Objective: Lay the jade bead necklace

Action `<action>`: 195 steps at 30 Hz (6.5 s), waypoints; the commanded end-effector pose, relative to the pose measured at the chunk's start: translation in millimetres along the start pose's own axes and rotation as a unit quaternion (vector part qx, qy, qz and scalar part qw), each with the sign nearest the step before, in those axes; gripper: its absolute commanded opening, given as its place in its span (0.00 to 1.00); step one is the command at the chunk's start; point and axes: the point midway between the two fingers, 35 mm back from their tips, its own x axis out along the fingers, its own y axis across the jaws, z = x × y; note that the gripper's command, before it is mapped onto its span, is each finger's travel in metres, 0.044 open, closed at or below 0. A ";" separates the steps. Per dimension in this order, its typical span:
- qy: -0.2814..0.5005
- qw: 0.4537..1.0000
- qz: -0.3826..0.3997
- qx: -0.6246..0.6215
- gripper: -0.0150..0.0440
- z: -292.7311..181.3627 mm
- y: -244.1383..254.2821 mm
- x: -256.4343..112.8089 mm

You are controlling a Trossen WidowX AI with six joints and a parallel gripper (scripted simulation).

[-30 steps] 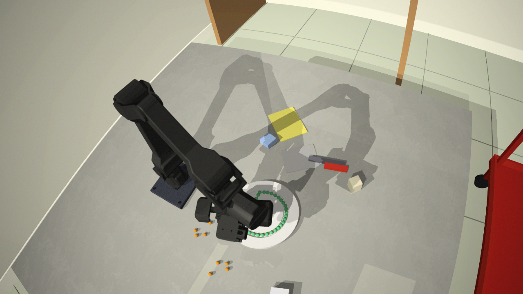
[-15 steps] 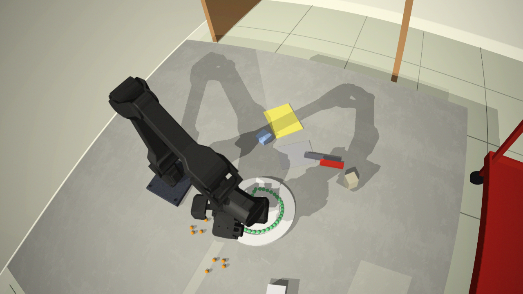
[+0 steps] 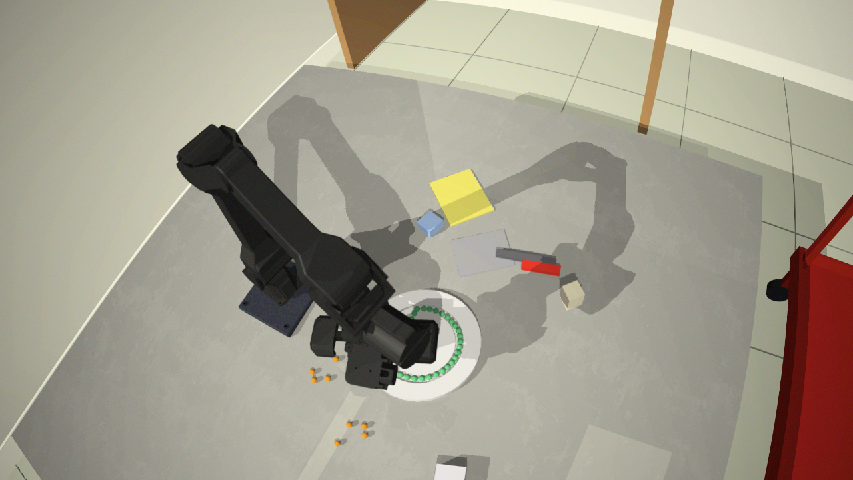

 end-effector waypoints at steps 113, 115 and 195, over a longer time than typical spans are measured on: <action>0.001 0.254 0.002 -0.967 0.46 -9.5 4.2 -15.7; -0.004 0.258 -0.001 -0.966 0.46 -8.3 5.5 -23.9; 0.001 0.254 0.002 -0.967 0.25 -10.7 -9.2 0.2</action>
